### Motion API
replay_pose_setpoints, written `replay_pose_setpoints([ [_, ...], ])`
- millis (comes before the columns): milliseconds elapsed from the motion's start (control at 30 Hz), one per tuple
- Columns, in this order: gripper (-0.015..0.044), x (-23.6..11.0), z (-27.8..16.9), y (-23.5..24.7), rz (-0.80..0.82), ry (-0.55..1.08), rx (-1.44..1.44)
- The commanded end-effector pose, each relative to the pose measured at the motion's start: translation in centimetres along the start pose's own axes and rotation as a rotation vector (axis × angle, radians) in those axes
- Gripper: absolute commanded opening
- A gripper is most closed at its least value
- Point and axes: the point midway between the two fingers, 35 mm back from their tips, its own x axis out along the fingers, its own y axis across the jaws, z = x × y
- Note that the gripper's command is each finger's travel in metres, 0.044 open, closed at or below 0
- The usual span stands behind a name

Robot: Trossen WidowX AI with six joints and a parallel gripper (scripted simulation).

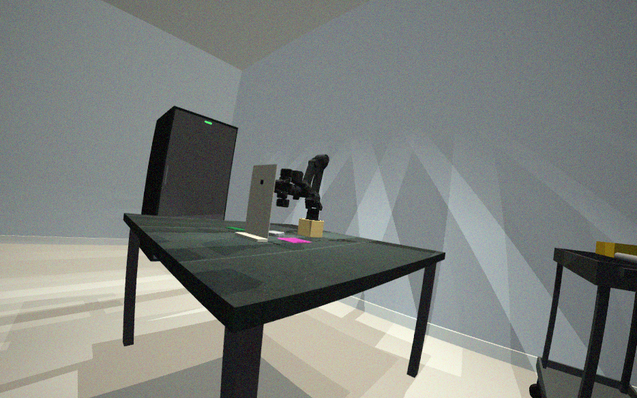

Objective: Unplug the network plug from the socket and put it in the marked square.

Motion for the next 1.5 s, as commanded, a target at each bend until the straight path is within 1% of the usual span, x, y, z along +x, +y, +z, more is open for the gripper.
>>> replay_pose_setpoints([
  [0, 0.0156, 0.8, 0.2, 0.1, 0.003, 0.0, 0.004],
  [1167, 0.0156, 5.5, 1.5, 0.1, 0.007, 0.0, 0.003],
  [1233, 0.0104, 5.5, 1.5, 0.1, 0.007, 0.0, 0.003],
  [1467, 0.0057, 5.5, 1.5, 0.1, 0.007, 0.0, 0.003],
])
